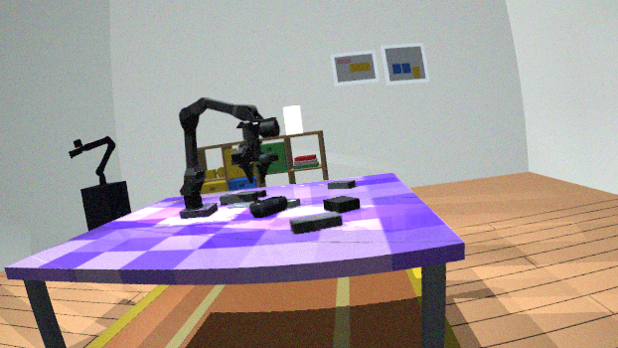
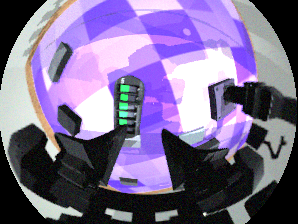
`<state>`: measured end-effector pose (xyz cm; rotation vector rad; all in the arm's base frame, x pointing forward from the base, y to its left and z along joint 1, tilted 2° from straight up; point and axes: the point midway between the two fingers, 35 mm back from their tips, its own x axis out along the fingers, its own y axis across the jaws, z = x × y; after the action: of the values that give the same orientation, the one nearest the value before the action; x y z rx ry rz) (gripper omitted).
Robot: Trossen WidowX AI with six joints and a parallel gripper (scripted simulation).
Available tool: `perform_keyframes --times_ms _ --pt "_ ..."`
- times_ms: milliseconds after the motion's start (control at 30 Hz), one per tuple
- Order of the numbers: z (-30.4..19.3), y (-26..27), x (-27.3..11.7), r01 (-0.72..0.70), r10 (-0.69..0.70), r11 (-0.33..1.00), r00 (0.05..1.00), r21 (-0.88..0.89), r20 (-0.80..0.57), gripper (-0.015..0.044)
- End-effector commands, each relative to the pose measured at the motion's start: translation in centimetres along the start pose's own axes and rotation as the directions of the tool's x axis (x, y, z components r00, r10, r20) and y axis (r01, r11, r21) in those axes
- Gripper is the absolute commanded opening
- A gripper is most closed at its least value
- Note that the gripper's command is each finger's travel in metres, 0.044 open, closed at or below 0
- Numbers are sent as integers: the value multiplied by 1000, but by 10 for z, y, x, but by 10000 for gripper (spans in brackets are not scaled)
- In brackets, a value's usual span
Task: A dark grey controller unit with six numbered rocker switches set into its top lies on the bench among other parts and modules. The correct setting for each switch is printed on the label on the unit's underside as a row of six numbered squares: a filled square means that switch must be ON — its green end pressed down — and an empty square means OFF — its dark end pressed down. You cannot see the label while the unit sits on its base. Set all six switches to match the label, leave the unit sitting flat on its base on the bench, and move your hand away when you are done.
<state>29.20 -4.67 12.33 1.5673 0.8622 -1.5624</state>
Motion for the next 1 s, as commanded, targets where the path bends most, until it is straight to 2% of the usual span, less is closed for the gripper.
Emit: perform_keyframes --times_ms 0,100,167,233,467,733,967 --pt "0 0 0 1 -1 1000 1000 0 0 368" --pt "0 0 0 1 -1 1000 1000 0 0 440" --pt "0 0 0 1 -1 1000 1000 0 0 440" --pt "0 1 -7 1 -1 1000 1000 0 0 387" --pt "1 -2 -78 0 0 1000 1000 0 0 204" --pt "1 -2 -80 0 0 1000 1000 0 0 0" --pt "1 -2 -80 0 0 1000 1000 0 0 0"
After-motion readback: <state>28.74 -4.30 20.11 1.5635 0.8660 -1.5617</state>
